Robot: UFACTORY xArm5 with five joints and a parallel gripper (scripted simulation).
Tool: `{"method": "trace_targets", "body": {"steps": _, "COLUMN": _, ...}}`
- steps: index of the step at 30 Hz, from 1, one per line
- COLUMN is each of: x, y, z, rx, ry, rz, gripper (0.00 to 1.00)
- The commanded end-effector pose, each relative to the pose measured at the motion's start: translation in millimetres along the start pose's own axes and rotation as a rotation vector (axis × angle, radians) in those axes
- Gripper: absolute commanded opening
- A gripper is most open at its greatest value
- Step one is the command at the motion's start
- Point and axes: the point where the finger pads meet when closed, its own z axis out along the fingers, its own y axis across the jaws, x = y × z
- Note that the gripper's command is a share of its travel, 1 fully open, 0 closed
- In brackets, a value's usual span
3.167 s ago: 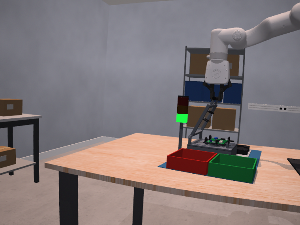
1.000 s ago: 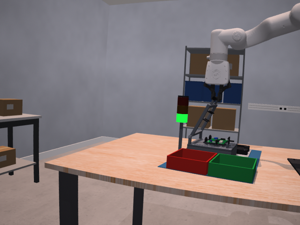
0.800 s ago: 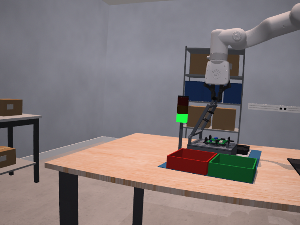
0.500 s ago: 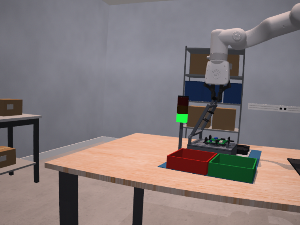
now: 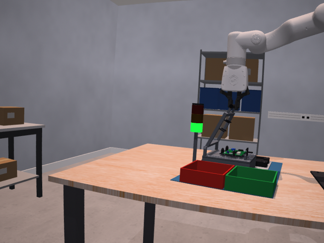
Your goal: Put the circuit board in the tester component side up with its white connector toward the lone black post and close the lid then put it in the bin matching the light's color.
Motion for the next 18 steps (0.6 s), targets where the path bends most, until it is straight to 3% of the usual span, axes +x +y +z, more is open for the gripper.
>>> {"method": "trace_targets", "body": {"steps": 1, "x": -0.1, "y": -1.8, "z": -2.2, "rx": 0.005, "ry": -0.001, "rz": 0.0, "gripper": 0.0}}
{"method": "trace_targets", "body": {"steps": 18, "x": -1.1, "y": -38.7, "z": -17.2, "rx": 0.005, "ry": -0.001, "rz": 0.0, "gripper": 0.0}}
